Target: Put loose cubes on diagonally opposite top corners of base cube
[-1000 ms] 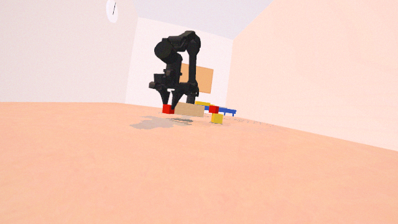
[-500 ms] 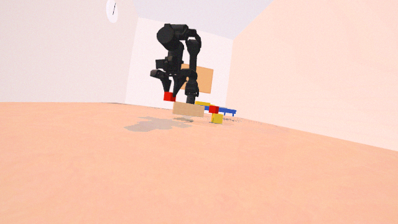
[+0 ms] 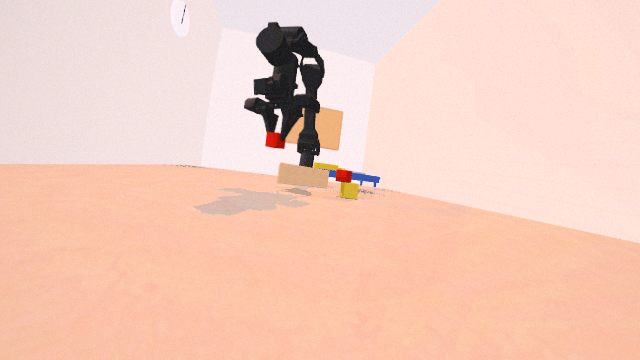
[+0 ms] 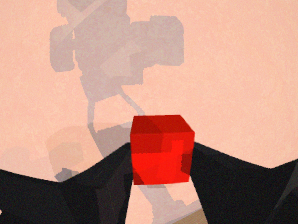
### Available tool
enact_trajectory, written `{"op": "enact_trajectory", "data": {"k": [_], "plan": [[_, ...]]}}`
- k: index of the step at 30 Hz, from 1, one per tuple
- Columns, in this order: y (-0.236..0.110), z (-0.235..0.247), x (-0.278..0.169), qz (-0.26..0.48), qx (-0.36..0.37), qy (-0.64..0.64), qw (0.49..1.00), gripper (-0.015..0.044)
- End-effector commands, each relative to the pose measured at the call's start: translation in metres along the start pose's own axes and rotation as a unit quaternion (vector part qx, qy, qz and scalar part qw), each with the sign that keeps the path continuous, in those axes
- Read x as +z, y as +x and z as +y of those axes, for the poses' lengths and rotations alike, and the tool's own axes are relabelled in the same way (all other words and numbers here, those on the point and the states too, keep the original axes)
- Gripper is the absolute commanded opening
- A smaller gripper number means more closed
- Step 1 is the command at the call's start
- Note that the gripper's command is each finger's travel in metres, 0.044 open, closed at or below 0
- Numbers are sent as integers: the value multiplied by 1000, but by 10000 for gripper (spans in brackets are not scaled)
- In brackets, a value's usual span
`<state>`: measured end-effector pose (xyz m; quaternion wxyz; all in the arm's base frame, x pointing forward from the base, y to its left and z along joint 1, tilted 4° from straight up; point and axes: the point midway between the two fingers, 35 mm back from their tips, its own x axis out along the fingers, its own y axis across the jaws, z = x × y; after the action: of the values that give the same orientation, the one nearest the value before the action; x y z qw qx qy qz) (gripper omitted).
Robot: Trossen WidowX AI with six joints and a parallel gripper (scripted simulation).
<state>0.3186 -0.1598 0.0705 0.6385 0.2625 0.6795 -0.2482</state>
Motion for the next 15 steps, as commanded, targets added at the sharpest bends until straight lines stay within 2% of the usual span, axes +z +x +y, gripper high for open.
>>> {"op": "enact_trajectory", "data": {"k": [1, 15], "plan": [[-6, 4, -1, -8, 0, -12, 1000, 105], [-7, 42, -19, -16, -2, -140, 990, 105]]}}
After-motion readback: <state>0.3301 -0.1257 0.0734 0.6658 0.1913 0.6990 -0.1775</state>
